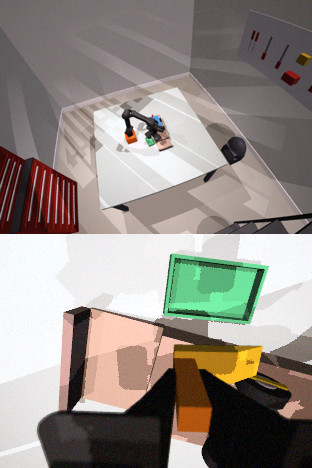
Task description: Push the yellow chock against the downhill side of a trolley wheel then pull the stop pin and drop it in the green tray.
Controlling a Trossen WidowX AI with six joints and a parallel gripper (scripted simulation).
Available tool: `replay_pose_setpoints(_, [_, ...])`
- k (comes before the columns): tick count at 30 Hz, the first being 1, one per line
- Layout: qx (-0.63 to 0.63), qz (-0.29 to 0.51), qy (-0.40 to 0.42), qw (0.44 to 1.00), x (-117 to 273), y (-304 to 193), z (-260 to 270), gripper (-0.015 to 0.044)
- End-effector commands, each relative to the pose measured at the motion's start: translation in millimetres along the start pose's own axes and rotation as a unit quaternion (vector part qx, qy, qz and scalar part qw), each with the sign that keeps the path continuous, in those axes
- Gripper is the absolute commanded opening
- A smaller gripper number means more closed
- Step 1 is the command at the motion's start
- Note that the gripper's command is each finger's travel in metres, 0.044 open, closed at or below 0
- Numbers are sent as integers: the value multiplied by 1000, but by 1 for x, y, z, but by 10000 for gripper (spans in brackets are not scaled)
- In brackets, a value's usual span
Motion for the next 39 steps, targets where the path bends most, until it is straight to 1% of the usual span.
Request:
replay_pose_setpoints(1, [-61, 4, -7, 998, -1, 0, 1, 0])
replay_pose_setpoints(4, [-112, 5, -11, 994, -1, 1, 2, 0])
replay_pose_setpoints(6, [-124, 6, -12, 992, -1, 1, 2, 0])
replay_pose_setpoints(11, [-124, 6, -12, 992, -1, 0, 2, 0])
replay_pose_setpoints(20, [-123, 7, -11, 992, -6, -22, 16, 0])
replay_pose_setpoints(24, [-123, 7, -11, 992, -7, -23, 17, 0])
replay_pose_setpoints(39, [-123, 7, -11, 992, -49, -24, 18, 0])
Point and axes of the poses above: the point midway between the two fingers, 35 mm back from their tips, its own x axis back along the fingers, its own z axis across the jaws, y = z × x, the point moved 5 cm from there along x, back along the fingers, and after that the axes turned 14 degrees about x, right-handed, at the moved point
